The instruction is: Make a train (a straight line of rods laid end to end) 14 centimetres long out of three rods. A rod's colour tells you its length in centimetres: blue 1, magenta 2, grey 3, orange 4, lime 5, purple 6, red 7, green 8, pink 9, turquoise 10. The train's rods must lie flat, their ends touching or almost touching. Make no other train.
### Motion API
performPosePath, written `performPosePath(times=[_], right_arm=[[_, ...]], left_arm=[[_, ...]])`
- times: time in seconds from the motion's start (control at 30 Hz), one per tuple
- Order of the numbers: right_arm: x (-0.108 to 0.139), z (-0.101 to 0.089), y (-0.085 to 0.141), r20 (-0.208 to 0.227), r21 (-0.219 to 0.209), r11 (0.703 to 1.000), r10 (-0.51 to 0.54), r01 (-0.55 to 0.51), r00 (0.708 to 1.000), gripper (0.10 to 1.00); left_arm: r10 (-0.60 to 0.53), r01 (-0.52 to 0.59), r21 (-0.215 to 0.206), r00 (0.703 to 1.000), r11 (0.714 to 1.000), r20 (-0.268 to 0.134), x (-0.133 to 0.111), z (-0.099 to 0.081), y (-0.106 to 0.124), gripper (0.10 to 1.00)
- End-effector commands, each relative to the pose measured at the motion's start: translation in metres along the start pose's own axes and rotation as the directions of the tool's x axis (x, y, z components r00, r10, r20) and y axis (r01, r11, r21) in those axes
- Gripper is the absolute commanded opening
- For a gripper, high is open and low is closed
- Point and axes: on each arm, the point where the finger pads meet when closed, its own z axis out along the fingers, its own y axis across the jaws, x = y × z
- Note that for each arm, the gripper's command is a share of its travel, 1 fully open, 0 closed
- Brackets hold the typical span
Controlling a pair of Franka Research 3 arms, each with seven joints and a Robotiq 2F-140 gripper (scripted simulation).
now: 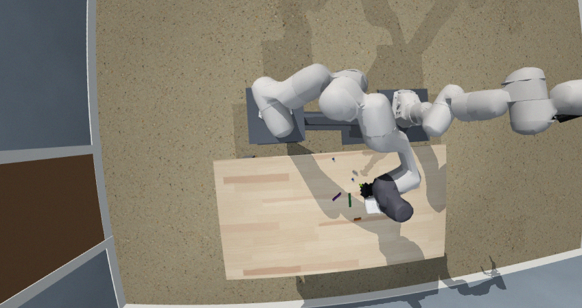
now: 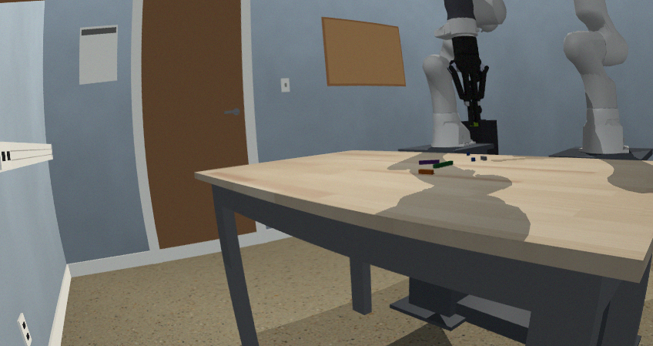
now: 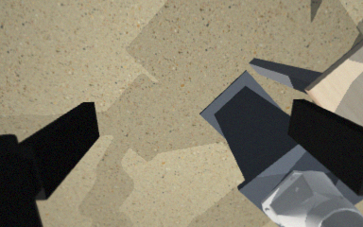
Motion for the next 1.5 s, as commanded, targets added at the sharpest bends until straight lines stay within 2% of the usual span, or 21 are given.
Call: performPosePath(times=[0.0, 0.2, 0.33, 0.53, 0.6, 0.87, 1.03, 1.47], right_arm=[[0.0, 0.0, 0.0, -0.001, -0.002, 1.0, 0.016, -0.016, 1.0, 0.124], [0.0, 0.002, 0.0, -0.001, -0.002, 1.0, 0.016, -0.016, 1.0, 0.124], [0.0, 0.01, 0.0, -0.001, -0.003, 1.0, 0.016, -0.016, 1.0, 0.124], [0.0, 0.032, 0.001, -0.001, -0.003, 1.0, 0.016, -0.016, 1.0, 0.124], [0.0, 0.032, 0.001, -0.001, -0.003, 1.0, 0.016, -0.016, 1.0, 0.124], [-0.001, 0.067, 0.001, -0.001, -0.003, 1.0, 0.016, -0.016, 1.0, 0.124], [-0.001, 0.081, 0.001, -0.001, -0.003, 1.0, 0.016, -0.016, 1.0, 0.124], [-0.001, 0.088, 0.001, -0.001, -0.003, 1.0, 0.016, -0.016, 1.0, 0.124]], left_arm=[[0.003, -0.003, 0.001, 1.0, 1.0, 0.005, -0.002, 0.0, 0.0, 1.0], [0.003, -0.003, 0.001, 1.0, 1.0, 0.005, -0.002, 0.0, 0.0, 1.0], [0.003, -0.003, 0.001, 1.0, 1.0, 0.005, -0.002, 0.0, 0.0, 1.0], [0.003, -0.003, 0.001, 1.0, 1.0, 0.005, -0.002, 0.0, 0.0, 1.0], [0.003, -0.003, 0.001, 1.0, 1.0, 0.005, -0.002, 0.0, 0.0, 1.0], [0.003, -0.003, 0.001, 1.0, 1.0, 0.005, -0.002, 0.0, 0.0, 1.0], [0.003, -0.003, 0.001, 1.0, 1.0, 0.005, -0.002, 0.0, 0.0, 1.0], [0.003, -0.003, 0.001, 1.0, 1.0, 0.005, -0.002, 0.0, 0.0, 1.0]])
